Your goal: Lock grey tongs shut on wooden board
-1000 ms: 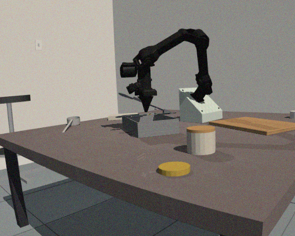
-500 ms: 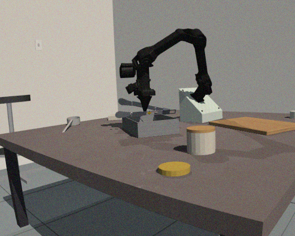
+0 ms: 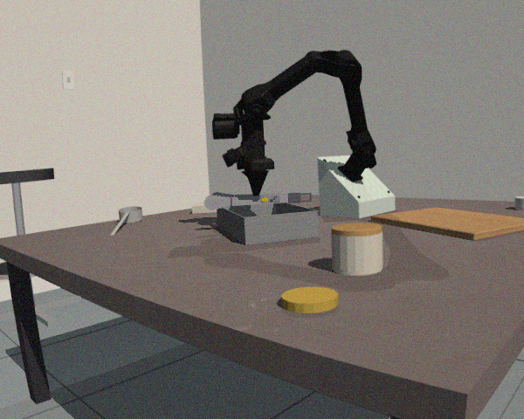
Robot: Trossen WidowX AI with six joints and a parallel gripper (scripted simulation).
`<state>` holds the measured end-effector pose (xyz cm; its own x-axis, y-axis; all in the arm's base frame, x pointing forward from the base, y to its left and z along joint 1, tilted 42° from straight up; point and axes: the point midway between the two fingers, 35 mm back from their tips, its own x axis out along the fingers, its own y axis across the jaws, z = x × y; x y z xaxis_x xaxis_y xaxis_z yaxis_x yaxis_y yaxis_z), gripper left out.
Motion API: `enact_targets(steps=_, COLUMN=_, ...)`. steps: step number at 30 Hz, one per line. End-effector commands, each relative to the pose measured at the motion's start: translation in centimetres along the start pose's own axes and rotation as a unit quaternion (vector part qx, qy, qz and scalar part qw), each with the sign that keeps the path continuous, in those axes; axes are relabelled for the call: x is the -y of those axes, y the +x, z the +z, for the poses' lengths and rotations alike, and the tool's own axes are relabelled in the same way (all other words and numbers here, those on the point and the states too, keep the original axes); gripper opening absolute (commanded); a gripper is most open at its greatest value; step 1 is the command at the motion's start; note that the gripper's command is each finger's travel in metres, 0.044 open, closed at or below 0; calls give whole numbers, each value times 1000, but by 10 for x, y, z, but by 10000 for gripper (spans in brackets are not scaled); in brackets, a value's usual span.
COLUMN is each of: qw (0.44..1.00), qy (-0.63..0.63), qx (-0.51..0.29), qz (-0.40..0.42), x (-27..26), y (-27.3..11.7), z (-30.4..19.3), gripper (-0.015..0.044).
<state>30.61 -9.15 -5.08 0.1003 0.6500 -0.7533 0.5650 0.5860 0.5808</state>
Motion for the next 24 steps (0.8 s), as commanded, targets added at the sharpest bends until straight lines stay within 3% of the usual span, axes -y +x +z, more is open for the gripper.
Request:
enact_targets(steps=1, qw=1000, qy=0, qx=-1, qz=-2, x=4, y=1, z=-1, gripper=-150)
enact_targets(steps=24, qw=1000, qy=1, qx=0, qz=0, x=2, y=0, z=0, gripper=-150)
